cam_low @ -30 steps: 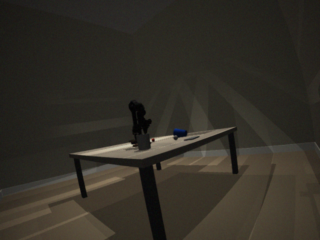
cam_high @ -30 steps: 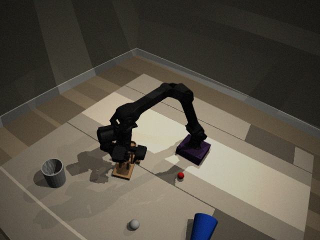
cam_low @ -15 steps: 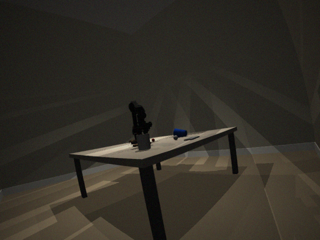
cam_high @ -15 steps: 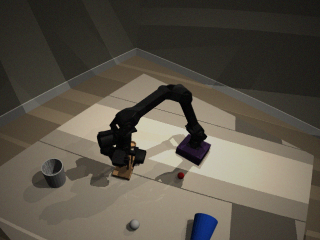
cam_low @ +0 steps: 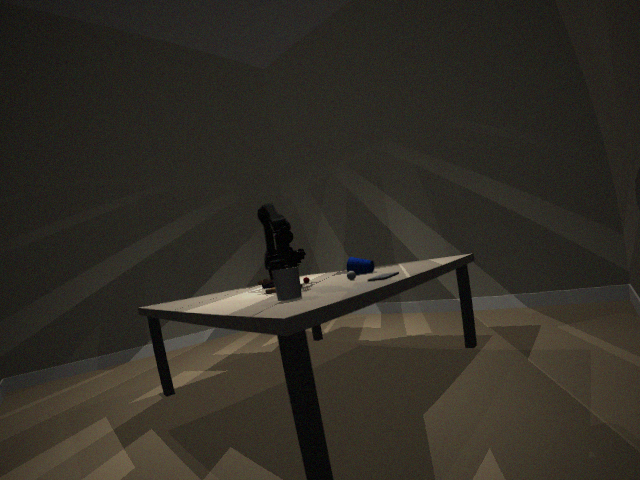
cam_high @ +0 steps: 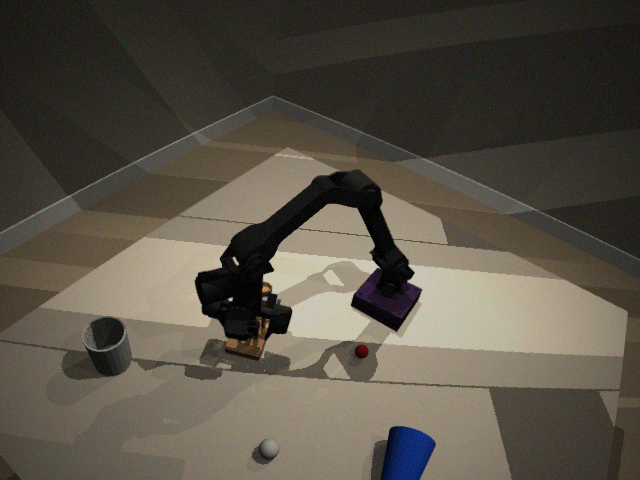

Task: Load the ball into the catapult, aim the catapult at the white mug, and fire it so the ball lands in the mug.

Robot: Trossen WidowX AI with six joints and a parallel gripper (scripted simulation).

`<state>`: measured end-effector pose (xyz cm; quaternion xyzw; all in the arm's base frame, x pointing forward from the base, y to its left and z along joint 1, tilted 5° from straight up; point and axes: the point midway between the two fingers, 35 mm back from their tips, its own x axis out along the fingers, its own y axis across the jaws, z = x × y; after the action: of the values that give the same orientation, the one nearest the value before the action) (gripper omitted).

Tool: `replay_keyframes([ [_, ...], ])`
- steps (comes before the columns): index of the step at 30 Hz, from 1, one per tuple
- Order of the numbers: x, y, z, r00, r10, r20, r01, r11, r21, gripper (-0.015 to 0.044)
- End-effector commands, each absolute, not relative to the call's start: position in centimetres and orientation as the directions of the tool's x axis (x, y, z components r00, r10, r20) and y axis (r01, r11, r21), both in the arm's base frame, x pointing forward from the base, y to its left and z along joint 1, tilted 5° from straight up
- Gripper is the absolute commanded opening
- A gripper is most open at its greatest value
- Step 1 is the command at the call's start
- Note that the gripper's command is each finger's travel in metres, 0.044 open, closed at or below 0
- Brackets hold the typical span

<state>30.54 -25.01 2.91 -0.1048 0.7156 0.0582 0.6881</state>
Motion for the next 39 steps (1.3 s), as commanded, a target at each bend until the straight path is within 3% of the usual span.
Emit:
replay_keyframes([
  [1,30.3,-24.9,2.4,-0.042,-0.066,-0.997,-0.234,0.971,-0.055,0.0440],
  [3,30.3,-24.9,2.4,-0.042,-0.066,-0.997,-0.234,0.971,-0.055,0.0440],
  [14,30.5,-25.0,2.7,-0.033,-0.068,-0.997,-0.230,0.971,-0.059,0.0151],
  [20,30.5,-25.0,2.7,-0.033,-0.068,-0.997,-0.230,0.971,-0.059,0.0111],
  [24,30.7,-24.7,6.6,-0.034,-0.066,-0.997,-0.231,0.971,-0.056,0.0006],
  [31,30.7,-24.6,7.7,-0.034,-0.065,-0.997,-0.209,0.976,-0.057,0.0000],
  [39,30.7,-24.7,7.6,-0.036,-0.066,-0.997,0.055,0.996,-0.068,0.0000],
])
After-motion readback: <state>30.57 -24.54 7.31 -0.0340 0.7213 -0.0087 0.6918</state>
